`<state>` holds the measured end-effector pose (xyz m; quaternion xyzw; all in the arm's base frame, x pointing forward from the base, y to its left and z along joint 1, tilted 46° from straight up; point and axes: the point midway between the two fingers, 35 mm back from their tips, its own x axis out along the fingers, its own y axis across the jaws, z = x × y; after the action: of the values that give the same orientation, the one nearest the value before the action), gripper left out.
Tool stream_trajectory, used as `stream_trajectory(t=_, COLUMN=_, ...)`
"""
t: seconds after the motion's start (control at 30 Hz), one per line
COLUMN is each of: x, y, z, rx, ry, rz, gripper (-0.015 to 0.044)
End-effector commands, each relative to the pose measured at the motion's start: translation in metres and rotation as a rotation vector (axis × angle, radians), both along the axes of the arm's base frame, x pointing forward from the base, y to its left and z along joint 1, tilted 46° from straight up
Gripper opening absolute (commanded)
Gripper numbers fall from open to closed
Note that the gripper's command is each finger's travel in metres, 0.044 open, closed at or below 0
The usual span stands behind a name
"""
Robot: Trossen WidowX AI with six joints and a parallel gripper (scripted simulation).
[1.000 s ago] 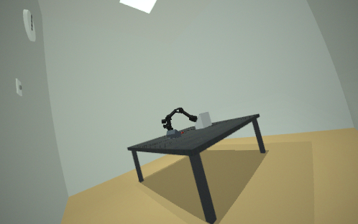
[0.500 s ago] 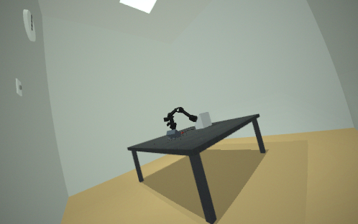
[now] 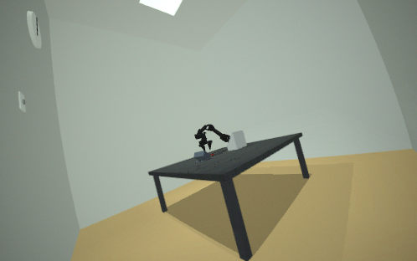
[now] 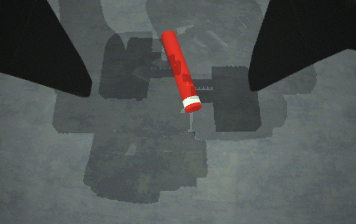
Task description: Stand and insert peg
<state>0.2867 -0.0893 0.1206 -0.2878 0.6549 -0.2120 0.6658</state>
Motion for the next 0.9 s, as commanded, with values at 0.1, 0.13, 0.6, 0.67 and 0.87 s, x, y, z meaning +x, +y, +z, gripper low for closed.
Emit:
stream_trajectory(t=0.1, x=-0.018, y=0.015, z=-0.006, rx=-0.075, ry=0.183, rz=0.156, gripper=0.0440)
stream_trajectory(t=0.13, x=-0.020, y=0.017, z=-0.006, rx=-0.084, ry=0.203, rz=0.174, gripper=0.0440)
stream_trajectory(t=0.6, x=-0.020, y=0.012, z=-0.013, rx=-0.089, ry=0.219, rz=0.188, gripper=0.0440)
stream_trajectory(t=0.67, x=-0.020, y=0.010, z=-0.016, rx=-0.089, ry=0.219, rz=0.188, gripper=0.0440)
stream_trajectory(t=0.87, x=-0.019, y=0.003, z=-0.023, rx=-0.088, ry=0.219, rz=0.188, gripper=0.0440)
